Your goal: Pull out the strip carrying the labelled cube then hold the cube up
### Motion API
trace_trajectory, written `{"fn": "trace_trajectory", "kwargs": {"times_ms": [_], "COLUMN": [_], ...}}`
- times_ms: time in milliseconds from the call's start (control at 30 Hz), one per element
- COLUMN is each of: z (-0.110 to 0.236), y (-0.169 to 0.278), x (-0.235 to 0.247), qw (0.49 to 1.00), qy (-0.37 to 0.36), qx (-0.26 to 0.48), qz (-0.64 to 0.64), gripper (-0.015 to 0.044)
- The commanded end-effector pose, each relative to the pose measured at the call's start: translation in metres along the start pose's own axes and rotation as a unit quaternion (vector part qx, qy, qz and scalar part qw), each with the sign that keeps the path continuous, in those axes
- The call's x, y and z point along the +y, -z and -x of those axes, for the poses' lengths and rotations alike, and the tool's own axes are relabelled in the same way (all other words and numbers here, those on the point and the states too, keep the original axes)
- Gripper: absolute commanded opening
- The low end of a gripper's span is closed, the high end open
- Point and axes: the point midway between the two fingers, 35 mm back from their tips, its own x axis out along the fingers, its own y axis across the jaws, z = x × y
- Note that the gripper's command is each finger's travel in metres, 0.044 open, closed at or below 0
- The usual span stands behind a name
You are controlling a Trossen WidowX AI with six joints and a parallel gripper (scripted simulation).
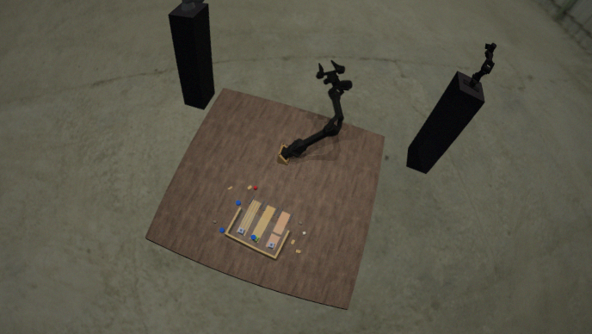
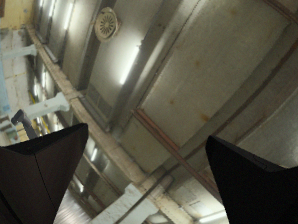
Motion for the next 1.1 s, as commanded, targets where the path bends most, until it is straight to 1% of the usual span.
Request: {"fn": "trace_trajectory", "kwargs": {"times_ms": [0, 100, 233, 333, 467, 567, 667, 800, 933, 1067], "z": [-0.002, -0.032, -0.076, -0.103, -0.128, -0.139, -0.143, -0.138, -0.12, -0.09], "y": [-0.002, -0.03, -0.084, -0.13, -0.196, -0.248, -0.301, -0.371, -0.439, -0.503], "x": [0.001, 0.018, 0.046, 0.067, 0.095, 0.115, 0.134, 0.158, 0.18, 0.2], "qw": [1.0, 0.997, 0.982, 0.963, 0.926, 0.892, 0.852, 0.793, 0.727, 0.657], "qy": [-0.001, -0.014, -0.045, -0.076, -0.127, -0.171, -0.22, -0.291, -0.366, -0.444], "qx": [-0.003, -0.04, -0.102, -0.146, -0.199, -0.233, -0.263, -0.294, -0.315, -0.325], "qz": [-0.004, -0.059, -0.149, -0.214, -0.293, -0.347, -0.395, -0.448, -0.488, -0.515], "gripper": [0.04, 0.04, 0.04, 0.04, 0.04, 0.04, 0.04, 0.04, 0.04, 0.04]}}
